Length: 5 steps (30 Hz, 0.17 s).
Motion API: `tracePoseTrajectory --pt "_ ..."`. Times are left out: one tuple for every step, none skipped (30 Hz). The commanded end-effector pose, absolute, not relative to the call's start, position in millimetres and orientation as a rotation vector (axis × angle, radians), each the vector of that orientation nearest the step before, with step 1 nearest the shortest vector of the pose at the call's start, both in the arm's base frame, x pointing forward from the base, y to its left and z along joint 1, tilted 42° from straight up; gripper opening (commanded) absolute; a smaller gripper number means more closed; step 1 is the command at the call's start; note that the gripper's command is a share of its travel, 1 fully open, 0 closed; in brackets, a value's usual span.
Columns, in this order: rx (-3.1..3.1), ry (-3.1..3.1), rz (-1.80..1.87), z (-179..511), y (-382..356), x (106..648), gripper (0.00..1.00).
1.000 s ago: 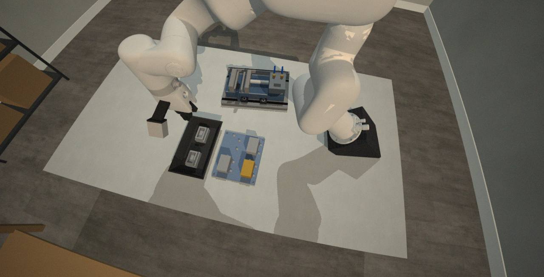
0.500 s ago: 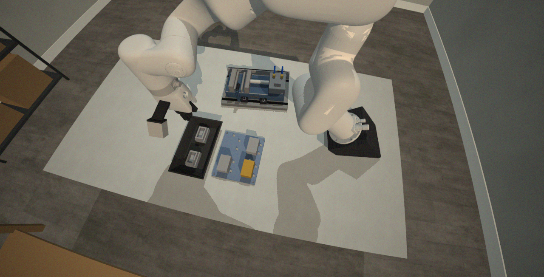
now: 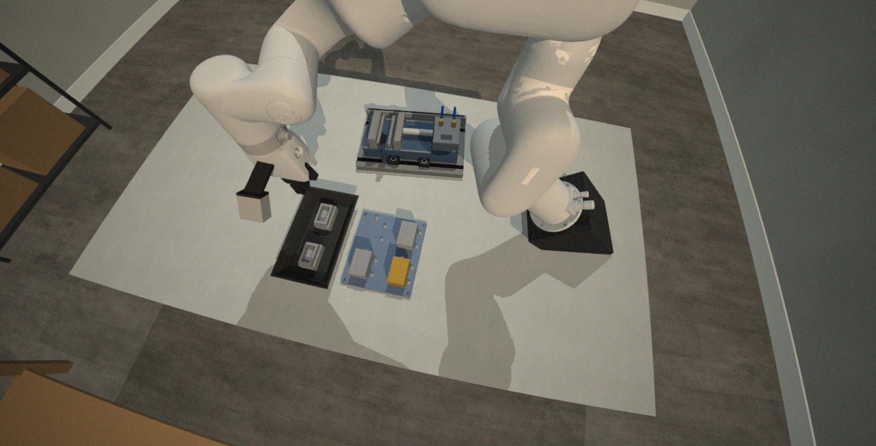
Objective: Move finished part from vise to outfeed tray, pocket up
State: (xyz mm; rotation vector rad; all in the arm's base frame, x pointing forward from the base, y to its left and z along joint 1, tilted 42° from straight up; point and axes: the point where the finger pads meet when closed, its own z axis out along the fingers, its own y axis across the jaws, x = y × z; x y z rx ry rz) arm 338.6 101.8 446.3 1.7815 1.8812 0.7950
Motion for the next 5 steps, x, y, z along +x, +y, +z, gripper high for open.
tracePoseTrajectory --pt "1.779 1.879 0.799 448.2 101.8 338.5 0.00" --pt "1.779 1.879 0.799 448.2 101.8 338.5 0.00" --pt "1.779 1.879 0.799 448.2 101.8 338.5 0.00" --pt "1.779 1.879 0.799 448.2 101.8 338.5 0.00" --pt "1.779 1.879 0.799 448.2 101.8 338.5 0.00"
